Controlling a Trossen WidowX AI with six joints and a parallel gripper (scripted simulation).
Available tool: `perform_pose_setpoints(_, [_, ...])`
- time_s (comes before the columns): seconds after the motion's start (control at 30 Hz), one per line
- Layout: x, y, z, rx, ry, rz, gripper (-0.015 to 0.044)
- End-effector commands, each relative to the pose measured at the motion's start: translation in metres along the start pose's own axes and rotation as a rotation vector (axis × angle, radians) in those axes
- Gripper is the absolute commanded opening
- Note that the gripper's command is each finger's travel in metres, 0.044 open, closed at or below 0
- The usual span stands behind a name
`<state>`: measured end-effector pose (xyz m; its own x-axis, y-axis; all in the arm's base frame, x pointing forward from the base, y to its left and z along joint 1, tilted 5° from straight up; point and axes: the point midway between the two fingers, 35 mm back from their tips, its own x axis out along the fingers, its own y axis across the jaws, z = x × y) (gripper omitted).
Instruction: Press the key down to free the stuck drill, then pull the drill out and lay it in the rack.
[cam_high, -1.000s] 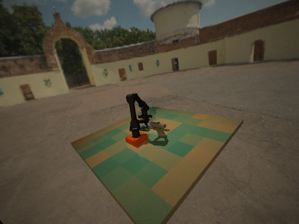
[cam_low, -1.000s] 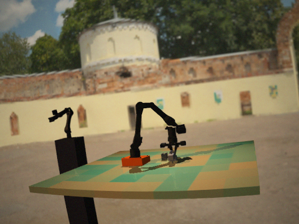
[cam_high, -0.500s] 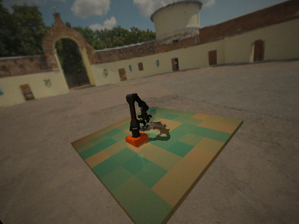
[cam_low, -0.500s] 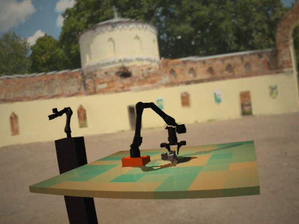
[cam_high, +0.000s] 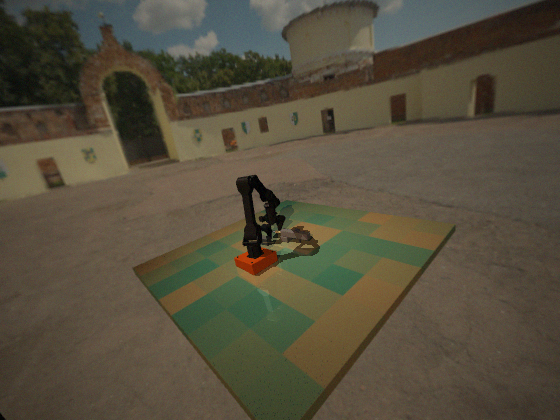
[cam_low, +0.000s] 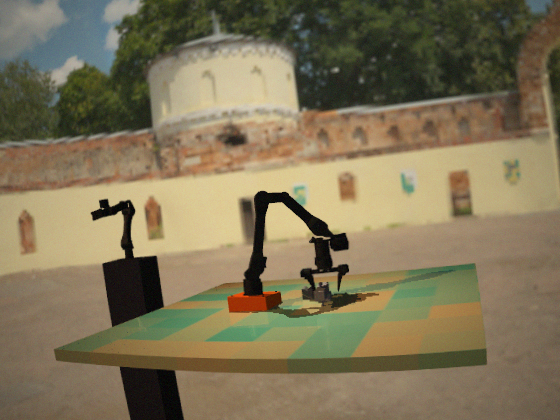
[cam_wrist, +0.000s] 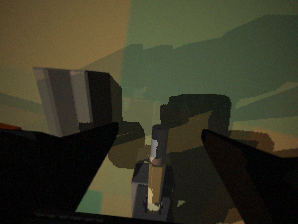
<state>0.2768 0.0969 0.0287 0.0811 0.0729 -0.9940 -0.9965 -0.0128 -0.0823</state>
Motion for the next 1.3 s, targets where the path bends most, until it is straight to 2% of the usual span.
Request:
perform_pose_setpoints(0.0, [0.0012, 0.0004, -0.0024, -0.004, 0.0, 0.002, 0.044])
perform_pose_setpoints(0.57, [0.0045, 0.0008, -0.0107, -0.004, 0.001, 0.002, 0.044])
perform_pose_setpoints(1.07, [0.0029, -0.0006, -0.0095, 0.0, 0.003, -0.002, 0.0046])
perform_pose_setpoints(1.27, [0.0029, -0.0006, -0.0095, 0.0, 0.003, -0.002, 0.0006])
